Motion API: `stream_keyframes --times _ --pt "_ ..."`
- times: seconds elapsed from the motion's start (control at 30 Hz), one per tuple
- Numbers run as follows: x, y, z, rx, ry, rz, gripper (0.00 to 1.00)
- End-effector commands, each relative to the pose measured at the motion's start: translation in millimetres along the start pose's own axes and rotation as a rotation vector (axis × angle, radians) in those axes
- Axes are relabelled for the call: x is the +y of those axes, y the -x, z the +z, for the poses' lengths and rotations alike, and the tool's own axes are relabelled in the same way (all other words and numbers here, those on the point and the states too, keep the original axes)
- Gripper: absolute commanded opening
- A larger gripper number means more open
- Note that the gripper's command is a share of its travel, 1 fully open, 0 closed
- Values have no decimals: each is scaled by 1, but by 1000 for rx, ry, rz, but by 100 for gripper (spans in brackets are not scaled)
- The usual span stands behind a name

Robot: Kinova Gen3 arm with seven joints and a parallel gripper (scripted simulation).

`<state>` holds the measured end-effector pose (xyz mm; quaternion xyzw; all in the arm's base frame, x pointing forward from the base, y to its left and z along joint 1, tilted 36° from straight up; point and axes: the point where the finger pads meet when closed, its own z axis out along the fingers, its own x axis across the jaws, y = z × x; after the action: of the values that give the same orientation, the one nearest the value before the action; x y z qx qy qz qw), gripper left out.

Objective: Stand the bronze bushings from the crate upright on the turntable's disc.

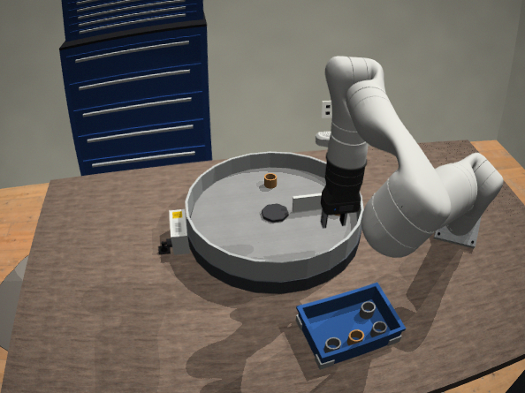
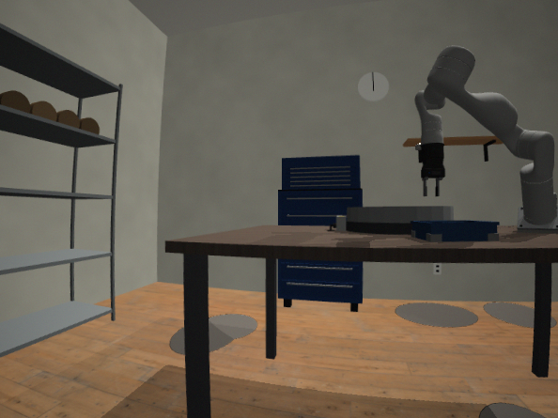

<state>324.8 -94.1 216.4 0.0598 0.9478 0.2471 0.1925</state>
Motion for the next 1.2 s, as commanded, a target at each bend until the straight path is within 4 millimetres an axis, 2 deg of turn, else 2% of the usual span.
stream_keyframes --times 0.0,0.33,0.4,0.9,0.97,1.17 --pt "36 0 6 21 19 -25 76" --pt "85 0 6 25 19 -25 76" --pt "85 0 6 25 19 -25 76" --pt "166 -1 4 21 18 -27 76" --pt "166 -1 4 21 18 -27 76" --pt "195 -2 3 21 18 -27 76"
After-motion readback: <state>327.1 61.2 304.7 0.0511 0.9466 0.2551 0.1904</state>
